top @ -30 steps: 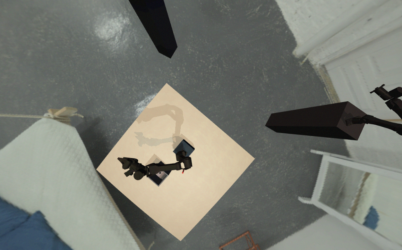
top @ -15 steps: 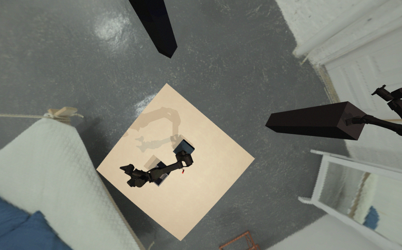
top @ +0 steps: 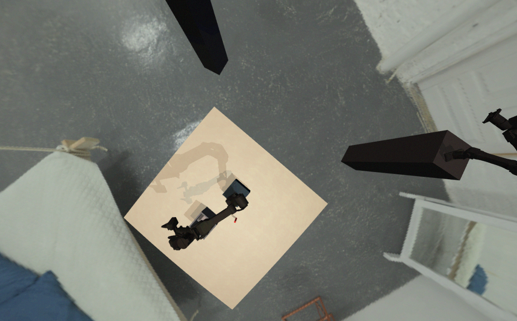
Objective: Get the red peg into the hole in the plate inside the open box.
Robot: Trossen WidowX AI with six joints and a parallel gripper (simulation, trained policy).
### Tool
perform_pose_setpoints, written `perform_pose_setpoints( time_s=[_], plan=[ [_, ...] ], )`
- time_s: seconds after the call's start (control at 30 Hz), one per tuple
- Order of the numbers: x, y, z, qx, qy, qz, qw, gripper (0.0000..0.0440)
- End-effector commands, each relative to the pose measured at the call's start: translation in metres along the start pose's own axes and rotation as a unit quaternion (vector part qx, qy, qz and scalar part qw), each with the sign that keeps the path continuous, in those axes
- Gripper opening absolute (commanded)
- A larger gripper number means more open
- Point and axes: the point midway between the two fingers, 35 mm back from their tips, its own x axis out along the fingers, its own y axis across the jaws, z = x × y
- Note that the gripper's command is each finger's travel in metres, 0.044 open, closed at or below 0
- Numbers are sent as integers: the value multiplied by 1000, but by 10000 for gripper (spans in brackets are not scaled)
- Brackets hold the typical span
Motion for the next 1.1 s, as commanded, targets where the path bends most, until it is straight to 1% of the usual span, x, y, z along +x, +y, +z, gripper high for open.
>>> perform_pose_setpoints(
  time_s=[0.0, 0.23, 0.47, 0.77, 1.07],
  plan=[
    [-10, 22, 3, 53, 3, 49, 997, 440],
    [-28, 58, 2, 129, 26, 124, 984, 440],
    [-49, 92, -3, 194, 67, 193, 960, 440],
    [-79, 131, -16, 259, 141, 266, 918, 440],
    [-113, 166, -37, 303, 235, 315, 868, 440]
  ],
)
